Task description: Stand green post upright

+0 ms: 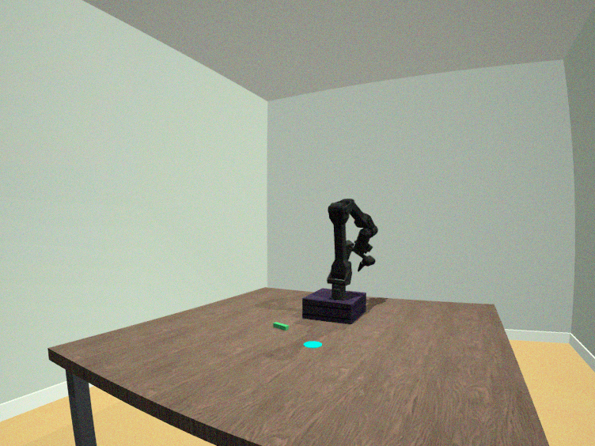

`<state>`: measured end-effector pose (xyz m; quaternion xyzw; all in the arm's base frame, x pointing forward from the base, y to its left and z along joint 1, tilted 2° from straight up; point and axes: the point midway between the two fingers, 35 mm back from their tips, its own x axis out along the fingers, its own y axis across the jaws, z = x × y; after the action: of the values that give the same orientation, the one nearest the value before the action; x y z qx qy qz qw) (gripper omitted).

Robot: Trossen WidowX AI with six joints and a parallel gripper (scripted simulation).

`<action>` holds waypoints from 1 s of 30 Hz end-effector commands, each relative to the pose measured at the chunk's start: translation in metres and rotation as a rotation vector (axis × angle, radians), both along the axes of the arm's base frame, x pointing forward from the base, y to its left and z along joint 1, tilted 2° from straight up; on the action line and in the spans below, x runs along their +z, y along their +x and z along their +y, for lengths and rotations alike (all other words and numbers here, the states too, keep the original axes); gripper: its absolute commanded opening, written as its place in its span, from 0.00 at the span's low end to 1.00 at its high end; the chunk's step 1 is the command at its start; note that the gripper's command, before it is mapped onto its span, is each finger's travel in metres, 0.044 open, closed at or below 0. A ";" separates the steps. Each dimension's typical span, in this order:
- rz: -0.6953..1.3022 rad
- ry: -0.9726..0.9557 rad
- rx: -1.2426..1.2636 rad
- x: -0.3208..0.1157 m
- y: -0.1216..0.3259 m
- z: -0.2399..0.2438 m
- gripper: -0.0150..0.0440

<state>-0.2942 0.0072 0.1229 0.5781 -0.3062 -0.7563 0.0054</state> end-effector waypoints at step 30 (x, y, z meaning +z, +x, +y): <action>-0.056 0.274 -0.553 -0.017 0.177 0.253 0.65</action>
<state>-0.1388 0.2508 0.1082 0.4893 -0.3447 -0.7552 -0.2674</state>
